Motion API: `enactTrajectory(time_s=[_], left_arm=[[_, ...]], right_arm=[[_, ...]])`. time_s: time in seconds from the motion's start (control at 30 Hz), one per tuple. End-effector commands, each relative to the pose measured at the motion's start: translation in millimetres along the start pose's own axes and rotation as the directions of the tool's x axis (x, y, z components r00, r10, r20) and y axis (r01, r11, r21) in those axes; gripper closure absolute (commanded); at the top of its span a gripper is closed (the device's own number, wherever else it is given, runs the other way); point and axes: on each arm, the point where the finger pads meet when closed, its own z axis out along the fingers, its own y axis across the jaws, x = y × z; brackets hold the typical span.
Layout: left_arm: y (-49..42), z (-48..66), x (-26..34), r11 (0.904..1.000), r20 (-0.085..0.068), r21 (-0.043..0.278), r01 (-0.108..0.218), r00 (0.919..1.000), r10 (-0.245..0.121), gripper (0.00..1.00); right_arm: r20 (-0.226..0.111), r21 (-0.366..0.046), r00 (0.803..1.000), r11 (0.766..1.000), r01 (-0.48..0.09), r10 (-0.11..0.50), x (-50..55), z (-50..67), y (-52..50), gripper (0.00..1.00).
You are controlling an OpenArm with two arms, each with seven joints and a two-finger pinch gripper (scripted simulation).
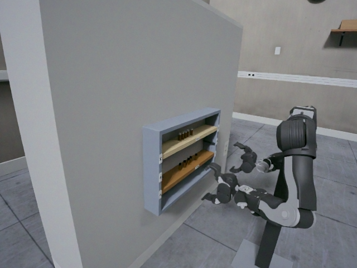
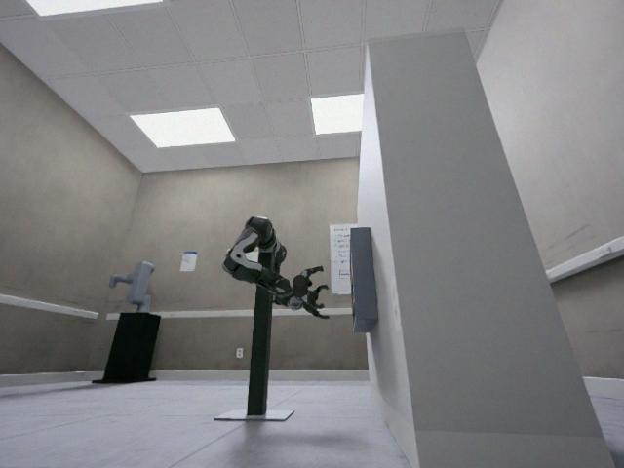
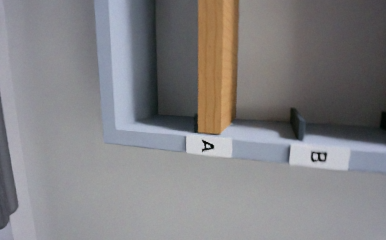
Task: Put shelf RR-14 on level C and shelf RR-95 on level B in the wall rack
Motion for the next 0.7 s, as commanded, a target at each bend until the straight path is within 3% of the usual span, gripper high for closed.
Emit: enactTrajectory(time_s=[0.0,0.67], left_arm=[[1.8,1.0,-3.0,0.9998,0.014,-0.010,-0.018,0.9997,0.018,0.10],[6.4,9.2,-13.0,0.9998,0.014,-0.010,-0.018,0.9997,0.018,0.20]], right_arm=[[0.013,0.014,1.000,1.000,0.017,-0.017,-0.8,0.8,-2.4,0.10],[0.013,0.014,1.000,1.000,0.017,-0.017,9.9,9.3,-7.3,0.20]])
